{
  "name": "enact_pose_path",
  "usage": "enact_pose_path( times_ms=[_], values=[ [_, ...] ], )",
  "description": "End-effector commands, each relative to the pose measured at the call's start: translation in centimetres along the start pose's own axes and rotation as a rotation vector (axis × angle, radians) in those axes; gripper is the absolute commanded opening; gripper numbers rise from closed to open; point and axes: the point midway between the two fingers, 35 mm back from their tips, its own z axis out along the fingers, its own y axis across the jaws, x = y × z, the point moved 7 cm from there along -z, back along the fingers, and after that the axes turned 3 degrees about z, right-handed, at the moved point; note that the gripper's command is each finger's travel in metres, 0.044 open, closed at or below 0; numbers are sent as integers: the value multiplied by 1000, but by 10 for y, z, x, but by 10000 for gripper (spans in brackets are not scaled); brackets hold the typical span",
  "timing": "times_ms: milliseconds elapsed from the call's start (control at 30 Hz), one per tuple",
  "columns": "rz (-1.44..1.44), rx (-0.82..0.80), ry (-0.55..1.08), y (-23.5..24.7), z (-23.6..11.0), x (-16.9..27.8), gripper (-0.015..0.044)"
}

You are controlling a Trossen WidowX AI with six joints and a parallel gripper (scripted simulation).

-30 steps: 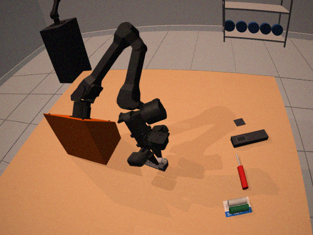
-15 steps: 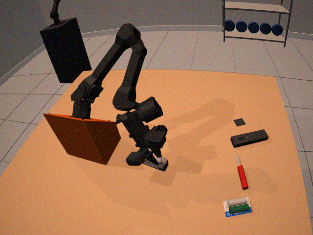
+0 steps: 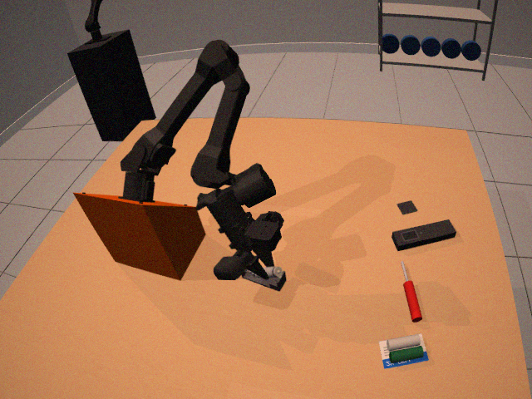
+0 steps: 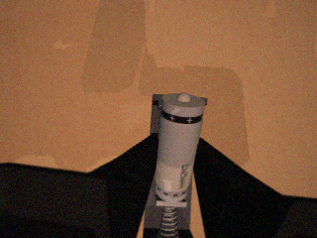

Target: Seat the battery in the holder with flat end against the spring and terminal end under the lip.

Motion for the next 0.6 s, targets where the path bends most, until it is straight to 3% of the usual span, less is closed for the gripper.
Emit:
enact_pose_path(
  times_ms=[0,567],
  values=[
    [6,4,19,-1,-1,7,74],
    [7,10,23,-1,-6,15,74]
  ],
)
